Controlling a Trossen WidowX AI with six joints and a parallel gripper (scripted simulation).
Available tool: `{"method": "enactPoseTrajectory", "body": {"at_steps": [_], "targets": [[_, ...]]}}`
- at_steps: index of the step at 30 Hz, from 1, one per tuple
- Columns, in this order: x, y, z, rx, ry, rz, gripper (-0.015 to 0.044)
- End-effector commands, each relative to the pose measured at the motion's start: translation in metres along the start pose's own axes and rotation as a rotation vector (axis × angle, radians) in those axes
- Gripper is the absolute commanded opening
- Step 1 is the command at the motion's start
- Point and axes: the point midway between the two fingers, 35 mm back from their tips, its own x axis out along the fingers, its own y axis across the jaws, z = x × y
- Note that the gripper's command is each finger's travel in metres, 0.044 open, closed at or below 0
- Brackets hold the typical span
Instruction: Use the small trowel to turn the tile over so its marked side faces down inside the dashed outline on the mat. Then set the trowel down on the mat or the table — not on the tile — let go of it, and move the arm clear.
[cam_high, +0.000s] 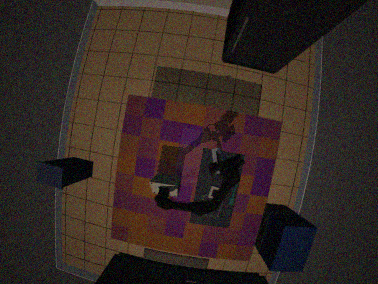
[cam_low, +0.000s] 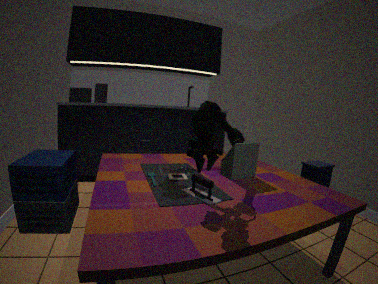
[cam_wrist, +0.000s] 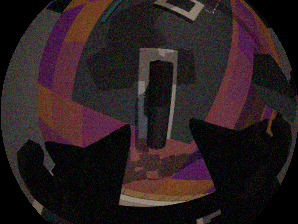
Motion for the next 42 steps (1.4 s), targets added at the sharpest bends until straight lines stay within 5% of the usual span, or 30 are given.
{"method": "enactPoseTrajectory", "body": {"at_steps": [1, 42], "targets": [[0.001, 0.001, -0.004, -0.104, 0.006, 0.031, 0.03], [0.018, -0.002, -0.064, -1.347, -0.171, 0.41, 0.03]]}}
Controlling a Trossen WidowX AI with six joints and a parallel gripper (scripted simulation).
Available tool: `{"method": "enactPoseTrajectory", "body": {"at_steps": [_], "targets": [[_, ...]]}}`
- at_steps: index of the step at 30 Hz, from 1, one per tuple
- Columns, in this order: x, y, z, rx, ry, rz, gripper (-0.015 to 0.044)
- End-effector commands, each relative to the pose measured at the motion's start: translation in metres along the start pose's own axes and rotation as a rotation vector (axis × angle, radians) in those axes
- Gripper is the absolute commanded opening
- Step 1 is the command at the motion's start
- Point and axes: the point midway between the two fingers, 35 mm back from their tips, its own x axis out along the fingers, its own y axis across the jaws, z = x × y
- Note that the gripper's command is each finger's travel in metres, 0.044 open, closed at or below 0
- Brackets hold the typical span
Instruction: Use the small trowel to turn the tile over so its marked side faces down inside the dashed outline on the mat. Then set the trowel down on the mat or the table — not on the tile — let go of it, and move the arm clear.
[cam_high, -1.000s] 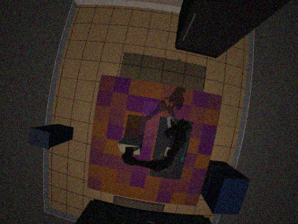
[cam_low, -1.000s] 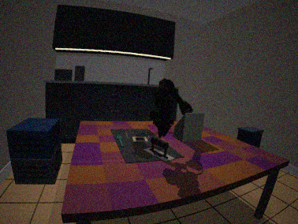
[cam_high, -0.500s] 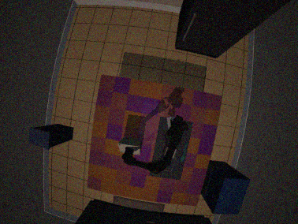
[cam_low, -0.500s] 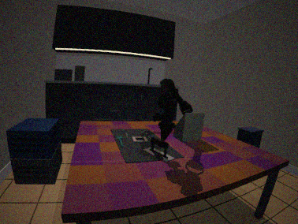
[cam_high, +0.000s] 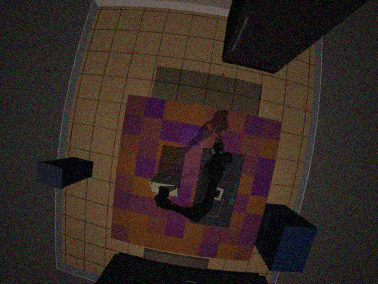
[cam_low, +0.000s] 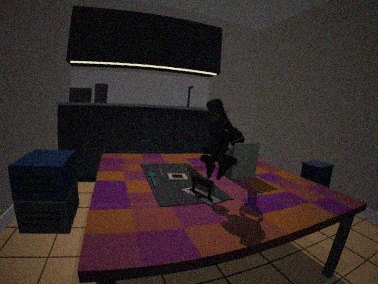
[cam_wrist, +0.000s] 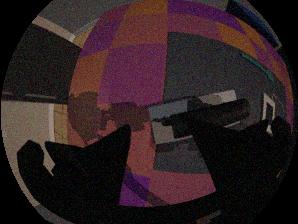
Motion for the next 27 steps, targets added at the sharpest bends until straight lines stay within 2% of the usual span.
{"method": "enactPoseTrajectory", "body": {"at_steps": [1, 27], "targets": [[0.001, 0.001, -0.004, -0.102, -0.016, 0.02, 0.03], [0.01, -0.023, -0.011, -0.929, -0.27, -0.071, 0.03]]}}
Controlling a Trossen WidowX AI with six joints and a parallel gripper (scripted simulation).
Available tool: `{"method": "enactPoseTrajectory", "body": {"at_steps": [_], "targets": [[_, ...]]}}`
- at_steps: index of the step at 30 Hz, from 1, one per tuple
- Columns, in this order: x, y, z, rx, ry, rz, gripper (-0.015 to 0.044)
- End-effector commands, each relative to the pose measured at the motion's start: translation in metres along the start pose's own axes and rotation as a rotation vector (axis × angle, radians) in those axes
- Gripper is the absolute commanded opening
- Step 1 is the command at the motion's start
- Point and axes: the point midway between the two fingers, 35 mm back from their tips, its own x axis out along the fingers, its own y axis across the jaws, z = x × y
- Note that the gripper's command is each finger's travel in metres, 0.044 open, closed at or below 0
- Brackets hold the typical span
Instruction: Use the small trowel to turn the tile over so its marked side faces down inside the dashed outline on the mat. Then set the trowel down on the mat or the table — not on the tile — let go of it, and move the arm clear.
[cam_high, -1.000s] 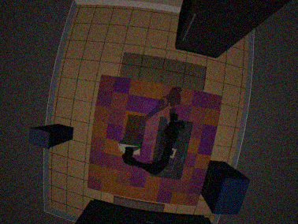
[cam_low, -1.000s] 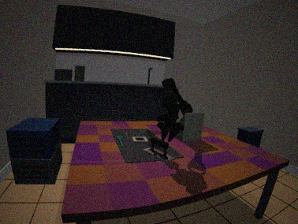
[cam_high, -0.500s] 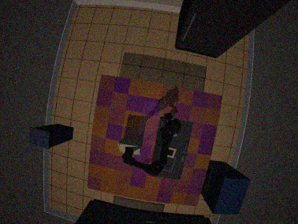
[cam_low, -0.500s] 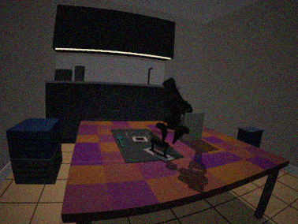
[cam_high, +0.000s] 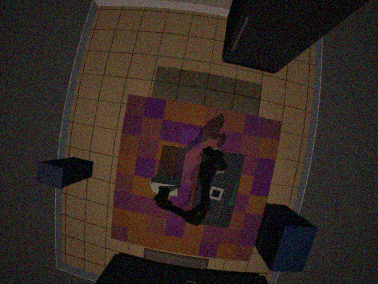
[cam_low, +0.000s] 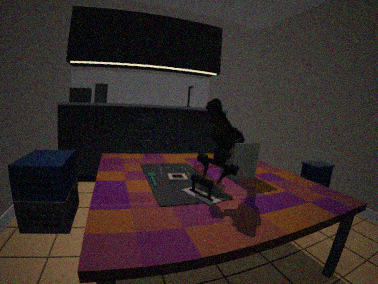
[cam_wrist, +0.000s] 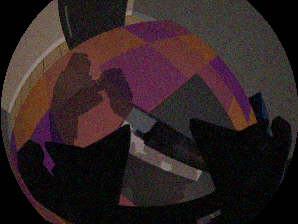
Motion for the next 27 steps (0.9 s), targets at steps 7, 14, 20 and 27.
{"method": "enactPoseTrajectory", "body": {"at_steps": [7, 14, 20, 27], "targets": [[-0.009, -0.012, -0.013, -0.312, -0.056, -0.099, 0.03], [-0.013, -0.021, -0.03, -0.539, -0.047, -0.166, 0.03], [-0.017, -0.028, -0.046, -0.734, -0.021, -0.221, 0.03], [-0.024, -0.037, -0.065, -0.956, 0.028, -0.279, 0.03]]}}
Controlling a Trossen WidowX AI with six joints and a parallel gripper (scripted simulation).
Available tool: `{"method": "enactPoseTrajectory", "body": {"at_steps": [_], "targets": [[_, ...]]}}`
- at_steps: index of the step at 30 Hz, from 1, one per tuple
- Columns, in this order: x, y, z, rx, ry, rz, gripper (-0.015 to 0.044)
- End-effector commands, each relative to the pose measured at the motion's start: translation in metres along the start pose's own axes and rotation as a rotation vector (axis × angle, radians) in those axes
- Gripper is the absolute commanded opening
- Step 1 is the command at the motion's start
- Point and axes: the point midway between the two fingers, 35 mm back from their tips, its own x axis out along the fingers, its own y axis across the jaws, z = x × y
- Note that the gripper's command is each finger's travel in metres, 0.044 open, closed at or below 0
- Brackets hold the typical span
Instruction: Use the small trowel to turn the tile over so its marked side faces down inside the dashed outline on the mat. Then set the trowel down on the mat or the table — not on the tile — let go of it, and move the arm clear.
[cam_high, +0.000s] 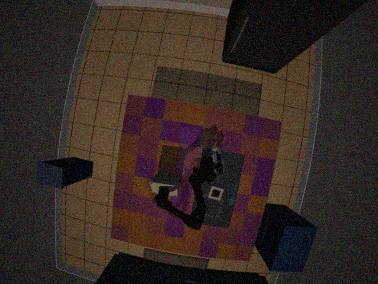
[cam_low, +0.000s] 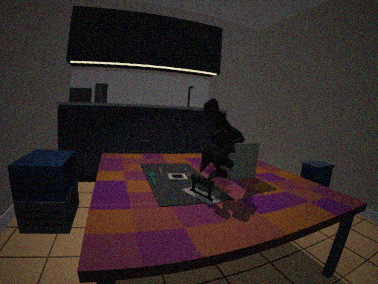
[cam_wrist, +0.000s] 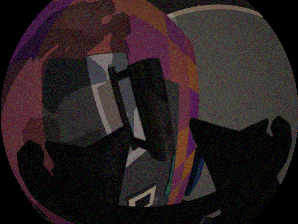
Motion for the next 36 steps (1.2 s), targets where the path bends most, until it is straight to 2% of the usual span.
{"method": "enactPoseTrajectory", "body": {"at_steps": [1, 9, 36], "targets": [[-0.005, 0.004, -0.013, -0.123, 0.029, -0.017, 0.03], [-0.004, 0.004, -0.013, -0.129, 0.03, -0.018, 0.03], [0.04, 0.002, -0.015, -0.129, 0.032, -0.017, 0.03]]}}
